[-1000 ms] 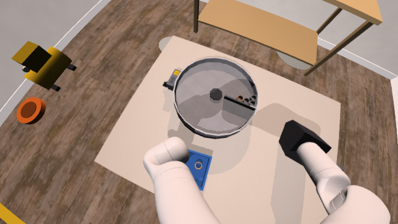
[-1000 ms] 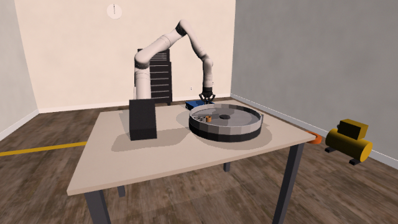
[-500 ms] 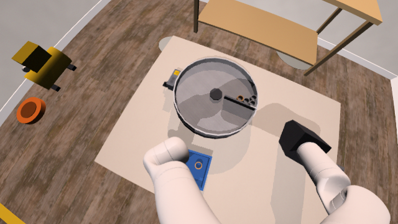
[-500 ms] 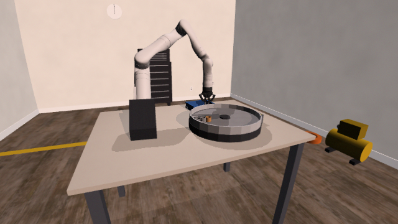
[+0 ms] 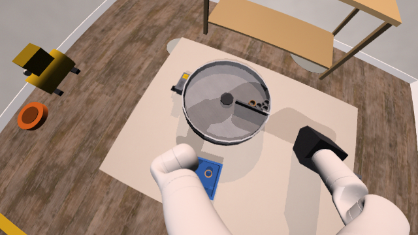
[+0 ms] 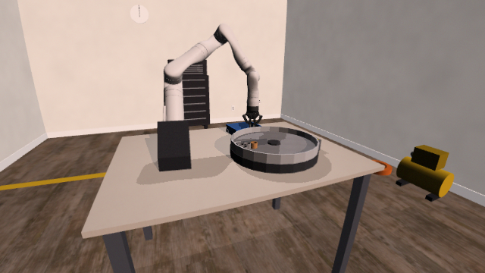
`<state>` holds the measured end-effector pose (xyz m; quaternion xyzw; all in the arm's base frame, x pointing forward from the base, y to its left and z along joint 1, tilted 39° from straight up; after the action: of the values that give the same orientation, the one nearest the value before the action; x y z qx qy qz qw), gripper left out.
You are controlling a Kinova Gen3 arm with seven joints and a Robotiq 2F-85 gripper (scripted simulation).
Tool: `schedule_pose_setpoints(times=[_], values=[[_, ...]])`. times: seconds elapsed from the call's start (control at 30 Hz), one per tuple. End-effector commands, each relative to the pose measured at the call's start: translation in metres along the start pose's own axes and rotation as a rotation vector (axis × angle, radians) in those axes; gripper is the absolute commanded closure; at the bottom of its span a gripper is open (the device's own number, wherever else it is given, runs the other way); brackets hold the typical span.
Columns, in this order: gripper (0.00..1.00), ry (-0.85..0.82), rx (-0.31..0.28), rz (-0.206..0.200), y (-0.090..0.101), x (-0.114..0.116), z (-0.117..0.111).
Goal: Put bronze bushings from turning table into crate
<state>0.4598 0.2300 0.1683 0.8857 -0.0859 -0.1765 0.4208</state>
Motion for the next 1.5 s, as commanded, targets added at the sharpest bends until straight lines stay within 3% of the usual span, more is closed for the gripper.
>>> schedule_pose_setpoints(times=[0.0,1.47], values=[[0.84,0.0,0.001,0.002,0.0008,0.0005,-0.0002],[0.84,0.0,0.001,0.002,0.0058,0.0007,-0.0001]])
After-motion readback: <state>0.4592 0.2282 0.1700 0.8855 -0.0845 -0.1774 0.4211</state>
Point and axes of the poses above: the point where the finger pads meet when closed, its own y axis back along the fingers, its own x axis across the jaws, z = x × y, the point moved 9 cm from there along y, back along the fingers
